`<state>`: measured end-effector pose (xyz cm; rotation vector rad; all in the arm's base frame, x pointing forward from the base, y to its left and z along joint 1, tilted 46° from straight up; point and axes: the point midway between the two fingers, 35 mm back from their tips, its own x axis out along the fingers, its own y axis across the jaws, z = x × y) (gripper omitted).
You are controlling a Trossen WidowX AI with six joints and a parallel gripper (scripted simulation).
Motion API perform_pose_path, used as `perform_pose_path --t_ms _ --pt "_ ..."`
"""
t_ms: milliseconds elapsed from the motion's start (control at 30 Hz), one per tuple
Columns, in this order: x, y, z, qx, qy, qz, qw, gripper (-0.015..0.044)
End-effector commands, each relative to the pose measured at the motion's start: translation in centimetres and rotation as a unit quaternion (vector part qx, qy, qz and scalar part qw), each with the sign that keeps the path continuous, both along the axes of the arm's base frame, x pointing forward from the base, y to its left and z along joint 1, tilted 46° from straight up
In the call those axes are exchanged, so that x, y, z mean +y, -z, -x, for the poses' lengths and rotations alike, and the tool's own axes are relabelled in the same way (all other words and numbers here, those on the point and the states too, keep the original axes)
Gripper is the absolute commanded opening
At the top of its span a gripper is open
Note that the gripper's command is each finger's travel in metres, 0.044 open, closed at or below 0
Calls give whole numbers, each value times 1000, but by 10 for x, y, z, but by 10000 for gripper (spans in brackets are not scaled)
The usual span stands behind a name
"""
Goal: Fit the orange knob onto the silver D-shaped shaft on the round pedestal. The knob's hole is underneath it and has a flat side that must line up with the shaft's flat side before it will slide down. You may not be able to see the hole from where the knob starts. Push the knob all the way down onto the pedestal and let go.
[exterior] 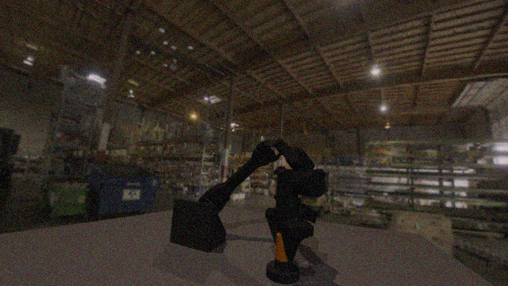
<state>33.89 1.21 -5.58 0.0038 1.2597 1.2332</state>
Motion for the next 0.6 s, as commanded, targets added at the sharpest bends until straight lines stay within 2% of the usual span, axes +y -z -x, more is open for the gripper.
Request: perform_pose_path --t_ms 0,167,400,567 --pt "0 0 0 0 0 0 1000 440" --pt "-7 -6 -3 0 2 1 1000 440" --pt "-65 -65 -18 0 1 2 1000 440" --pt "-66 -65 -23 0 0 2 1000 440"
